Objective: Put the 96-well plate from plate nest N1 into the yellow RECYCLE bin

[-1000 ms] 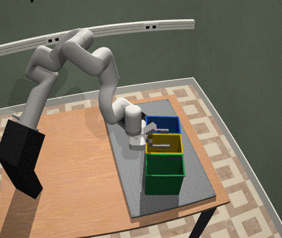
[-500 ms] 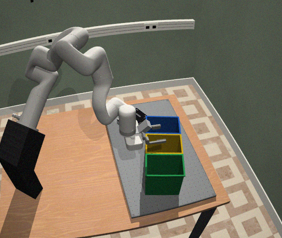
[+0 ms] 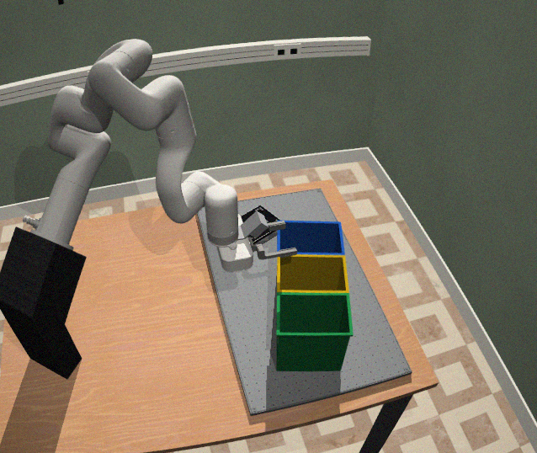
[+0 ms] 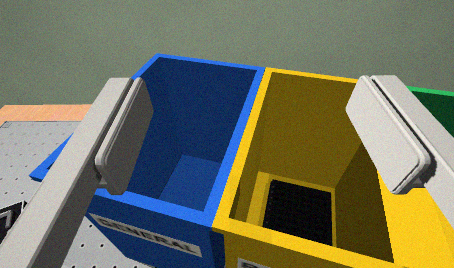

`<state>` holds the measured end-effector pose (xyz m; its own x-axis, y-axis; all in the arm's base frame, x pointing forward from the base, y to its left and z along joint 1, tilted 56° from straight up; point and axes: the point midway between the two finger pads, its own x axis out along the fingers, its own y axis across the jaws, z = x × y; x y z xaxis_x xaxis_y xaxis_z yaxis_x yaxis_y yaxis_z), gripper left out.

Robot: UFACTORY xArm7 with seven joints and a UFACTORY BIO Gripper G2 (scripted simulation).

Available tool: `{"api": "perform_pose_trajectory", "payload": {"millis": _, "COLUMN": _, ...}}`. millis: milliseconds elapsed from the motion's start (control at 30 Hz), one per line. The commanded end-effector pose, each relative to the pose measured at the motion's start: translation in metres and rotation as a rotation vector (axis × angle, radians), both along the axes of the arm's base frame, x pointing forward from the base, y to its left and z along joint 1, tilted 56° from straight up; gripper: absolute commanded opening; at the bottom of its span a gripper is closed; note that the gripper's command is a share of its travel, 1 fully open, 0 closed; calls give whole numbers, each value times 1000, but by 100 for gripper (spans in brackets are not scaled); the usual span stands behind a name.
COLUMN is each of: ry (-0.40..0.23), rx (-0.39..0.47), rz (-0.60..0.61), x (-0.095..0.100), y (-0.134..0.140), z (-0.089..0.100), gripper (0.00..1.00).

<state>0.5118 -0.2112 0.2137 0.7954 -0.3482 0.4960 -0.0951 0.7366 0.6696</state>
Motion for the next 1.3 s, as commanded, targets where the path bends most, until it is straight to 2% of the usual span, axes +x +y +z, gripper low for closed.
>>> {"api": "perform_pose_trajectory", "payload": {"millis": 0, "ry": -1, "rx": 0, "rz": -5, "x": -25, "y": 12, "z": 12, "gripper": 18}}
{"api": "perform_pose_trajectory", "payload": {"millis": 467, "ry": -1, "rx": 0, "rz": -5, "x": -72, "y": 42, "z": 33, "gripper": 18}}
{"api": "perform_pose_trajectory", "payload": {"millis": 1267, "ry": -1, "rx": 0, "rz": -5, "x": -72, "y": 42, "z": 33, "gripper": 18}}
